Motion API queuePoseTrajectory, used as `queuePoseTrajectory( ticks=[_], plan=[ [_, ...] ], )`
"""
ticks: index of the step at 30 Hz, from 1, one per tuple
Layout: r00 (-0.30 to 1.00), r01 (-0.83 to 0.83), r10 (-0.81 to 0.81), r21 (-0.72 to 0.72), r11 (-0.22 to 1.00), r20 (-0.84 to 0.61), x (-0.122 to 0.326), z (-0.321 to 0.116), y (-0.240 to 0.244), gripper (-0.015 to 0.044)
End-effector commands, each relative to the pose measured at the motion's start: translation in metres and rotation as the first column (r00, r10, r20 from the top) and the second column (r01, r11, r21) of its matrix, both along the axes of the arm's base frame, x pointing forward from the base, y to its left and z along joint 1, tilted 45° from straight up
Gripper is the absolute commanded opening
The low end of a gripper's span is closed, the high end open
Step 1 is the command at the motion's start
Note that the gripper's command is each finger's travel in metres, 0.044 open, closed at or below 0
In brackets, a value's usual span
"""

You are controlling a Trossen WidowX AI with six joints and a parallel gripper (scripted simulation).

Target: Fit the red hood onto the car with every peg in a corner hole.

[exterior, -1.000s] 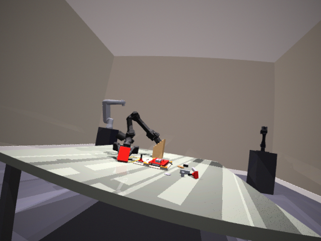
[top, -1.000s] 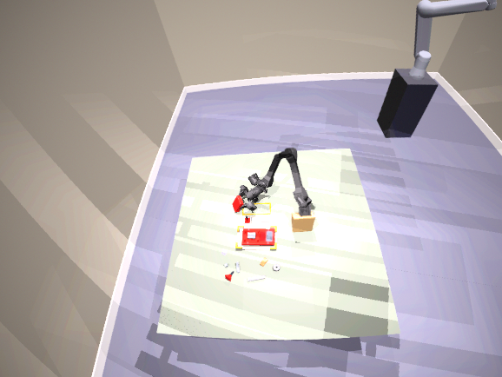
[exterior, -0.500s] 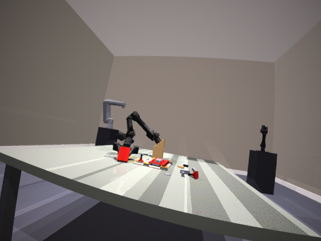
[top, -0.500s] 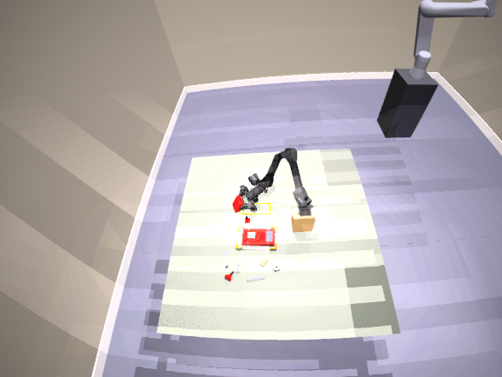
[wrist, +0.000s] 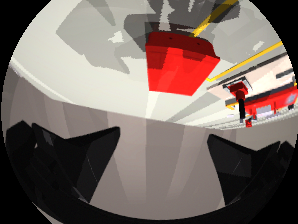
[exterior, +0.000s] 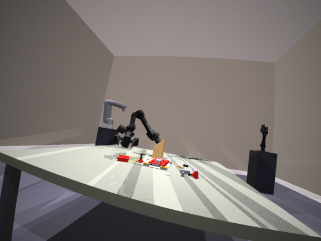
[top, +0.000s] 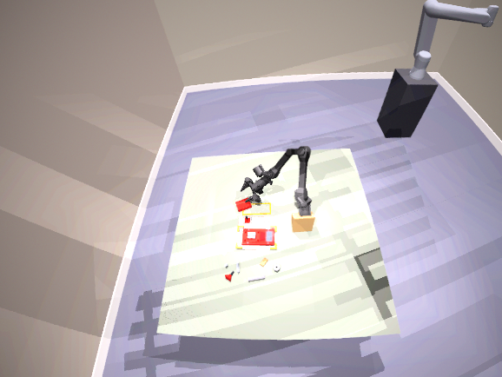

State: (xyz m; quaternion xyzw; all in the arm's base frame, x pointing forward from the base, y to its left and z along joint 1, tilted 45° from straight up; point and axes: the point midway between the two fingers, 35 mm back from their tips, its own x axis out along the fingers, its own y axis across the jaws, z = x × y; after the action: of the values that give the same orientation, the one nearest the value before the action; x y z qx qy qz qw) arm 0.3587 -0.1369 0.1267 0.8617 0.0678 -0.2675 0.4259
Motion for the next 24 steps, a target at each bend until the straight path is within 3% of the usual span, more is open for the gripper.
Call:
queuePoseTrajectory(
  ticks=[1,3,4,15,21,24],
  plan=[
    [1.000,0.014,-0.014,0.010,1.000,-0.010,-0.026,0.017,0.012,0.0440],
    [1.000,0.018,-0.018,0.012,1.000,-0.012,-0.040,0.025,0.019,0.0440],
    [1.000,0.006,-0.006,0.000,1.000,0.004,-0.021,0.019,0.010,0.0440],
    [1.000,0.006,-0.006,0.000,1.000,0.004,-0.021,0.019,0.010,0.0440],
    [1.000,0.006,-0.006,0.000,1.000,0.004,-0.021,0.019,0.010,0.0282],
    [0.996,-0.052,0.042,-0.127,0.991,-0.080,-0.015,0.014,0.007,0.0361]
  ],
)
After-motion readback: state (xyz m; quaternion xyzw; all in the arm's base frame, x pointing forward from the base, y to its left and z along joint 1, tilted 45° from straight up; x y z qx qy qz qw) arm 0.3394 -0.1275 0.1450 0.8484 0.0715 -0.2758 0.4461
